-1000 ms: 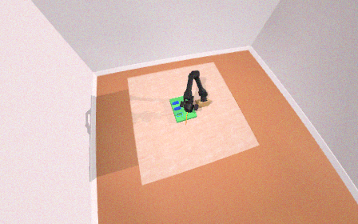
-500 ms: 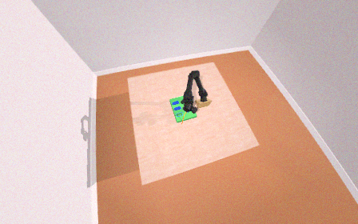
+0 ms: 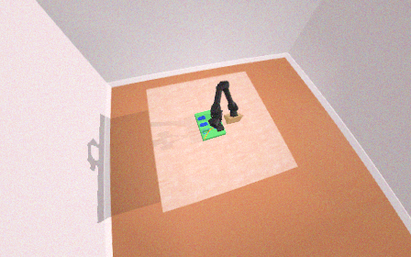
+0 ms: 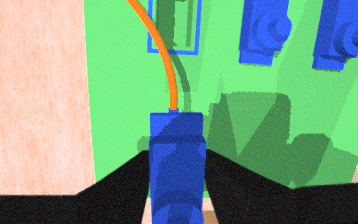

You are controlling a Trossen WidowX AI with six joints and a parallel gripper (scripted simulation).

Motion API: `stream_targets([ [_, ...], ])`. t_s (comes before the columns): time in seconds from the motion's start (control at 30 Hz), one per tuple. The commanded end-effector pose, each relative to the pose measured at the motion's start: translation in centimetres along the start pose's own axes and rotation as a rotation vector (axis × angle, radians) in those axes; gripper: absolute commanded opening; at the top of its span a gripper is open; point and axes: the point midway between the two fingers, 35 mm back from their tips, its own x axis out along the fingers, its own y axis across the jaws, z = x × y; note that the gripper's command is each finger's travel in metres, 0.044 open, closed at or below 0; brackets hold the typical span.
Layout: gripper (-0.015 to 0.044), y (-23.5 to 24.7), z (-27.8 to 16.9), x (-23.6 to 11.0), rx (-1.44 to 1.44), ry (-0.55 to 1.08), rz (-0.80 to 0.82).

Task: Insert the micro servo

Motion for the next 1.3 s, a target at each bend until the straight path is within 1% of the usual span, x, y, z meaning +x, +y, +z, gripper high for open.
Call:
stream_targets([
  [0.0, 0.0, 0.1, 0.0, 0.0, 0.035, 0.001, 0.005],
  [0.2, 0.0, 0.1, 1.0, -0.1, 0.035, 0.0, 0.005],
  [1.03, 0.0, -0.4, 10.7, -0.1, 0.04, -0.005, 0.004],
  [1.27, 0.0, -0.5, 11.0, 0.2, 0.04, -0.005, 0.004],
])
